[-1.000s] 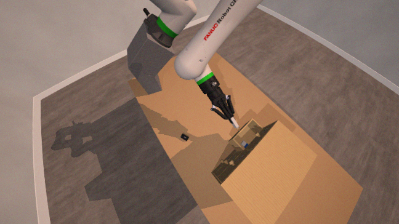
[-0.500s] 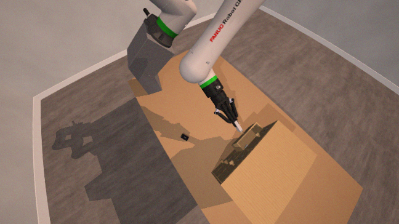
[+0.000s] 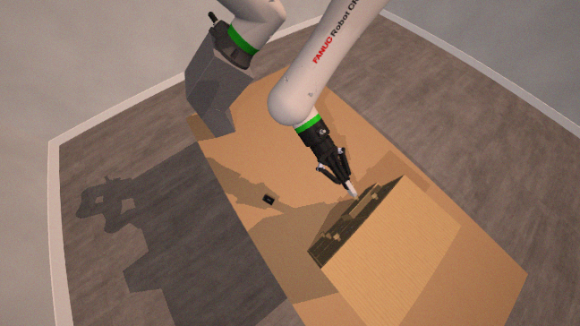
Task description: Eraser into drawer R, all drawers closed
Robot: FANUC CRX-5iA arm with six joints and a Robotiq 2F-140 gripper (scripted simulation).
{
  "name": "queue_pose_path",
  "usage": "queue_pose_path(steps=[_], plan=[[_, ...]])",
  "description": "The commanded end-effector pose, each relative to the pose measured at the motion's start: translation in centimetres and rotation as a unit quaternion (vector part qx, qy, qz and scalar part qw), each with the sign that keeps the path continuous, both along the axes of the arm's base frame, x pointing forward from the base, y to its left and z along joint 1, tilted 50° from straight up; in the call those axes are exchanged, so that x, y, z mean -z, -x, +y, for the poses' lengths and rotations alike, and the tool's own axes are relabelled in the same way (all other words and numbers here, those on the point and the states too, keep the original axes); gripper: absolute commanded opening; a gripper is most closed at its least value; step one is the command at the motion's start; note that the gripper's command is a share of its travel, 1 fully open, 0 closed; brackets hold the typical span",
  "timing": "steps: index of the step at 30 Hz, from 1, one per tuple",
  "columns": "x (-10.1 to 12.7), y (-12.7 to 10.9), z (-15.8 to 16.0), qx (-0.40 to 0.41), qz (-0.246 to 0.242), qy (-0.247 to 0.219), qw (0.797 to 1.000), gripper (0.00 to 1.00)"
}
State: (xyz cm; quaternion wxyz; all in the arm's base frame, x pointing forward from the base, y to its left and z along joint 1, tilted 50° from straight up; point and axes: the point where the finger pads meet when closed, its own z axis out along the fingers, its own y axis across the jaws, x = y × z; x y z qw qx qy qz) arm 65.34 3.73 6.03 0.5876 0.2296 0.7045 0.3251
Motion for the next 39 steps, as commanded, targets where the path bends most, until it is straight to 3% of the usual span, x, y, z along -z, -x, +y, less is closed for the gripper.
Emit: queue_pose_path(steps=[1, 39], plan=[[-0.1, -0.3, -0.1, 0.0, 0.0, 0.0, 1.0, 0.0], [-0.5, -1.8, -0.4, 0.0, 0.0, 0.0, 1.0, 0.0]])
